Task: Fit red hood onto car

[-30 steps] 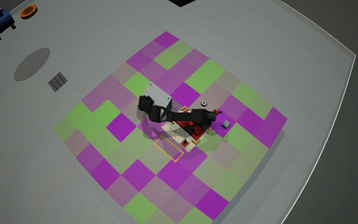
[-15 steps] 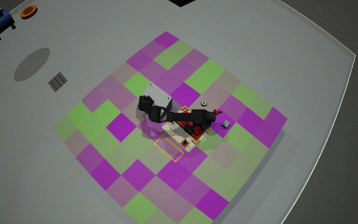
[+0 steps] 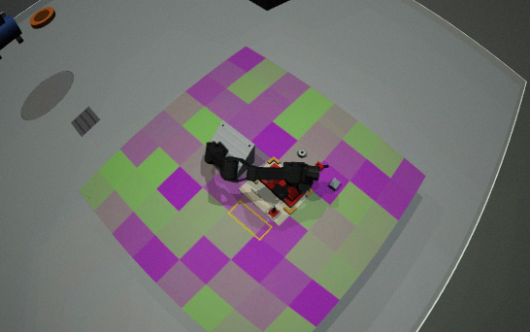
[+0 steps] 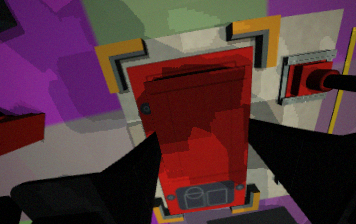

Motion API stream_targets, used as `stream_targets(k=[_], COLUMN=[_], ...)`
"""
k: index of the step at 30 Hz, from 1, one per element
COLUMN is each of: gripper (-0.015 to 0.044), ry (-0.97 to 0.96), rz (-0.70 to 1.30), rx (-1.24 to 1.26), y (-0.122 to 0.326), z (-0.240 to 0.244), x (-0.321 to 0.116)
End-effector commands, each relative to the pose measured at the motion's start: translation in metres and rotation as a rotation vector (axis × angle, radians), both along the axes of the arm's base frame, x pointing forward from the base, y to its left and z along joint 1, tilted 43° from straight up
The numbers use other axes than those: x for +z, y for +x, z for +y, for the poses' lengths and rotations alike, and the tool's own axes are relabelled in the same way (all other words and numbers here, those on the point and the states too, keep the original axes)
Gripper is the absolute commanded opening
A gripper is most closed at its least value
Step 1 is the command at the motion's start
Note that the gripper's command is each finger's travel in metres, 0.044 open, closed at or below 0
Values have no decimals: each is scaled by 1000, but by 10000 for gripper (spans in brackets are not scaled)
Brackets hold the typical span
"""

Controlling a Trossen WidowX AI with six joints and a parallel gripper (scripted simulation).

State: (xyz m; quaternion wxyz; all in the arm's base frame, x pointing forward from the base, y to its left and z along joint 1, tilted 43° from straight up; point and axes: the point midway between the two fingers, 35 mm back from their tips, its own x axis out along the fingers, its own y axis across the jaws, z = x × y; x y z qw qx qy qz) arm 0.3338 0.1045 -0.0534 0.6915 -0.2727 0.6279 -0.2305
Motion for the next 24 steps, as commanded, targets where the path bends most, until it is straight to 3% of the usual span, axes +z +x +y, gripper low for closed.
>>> stream_targets(k=[1, 6, 12, 24], gripper=[440, 440, 440, 440], ry=[0, 1, 2, 2], rz=[0, 0, -2, -2], rx=[0, 1, 2, 2], y=[0, 0, -8, -8], z=[0, 6, 47, 48], x=[0, 6, 51, 53])
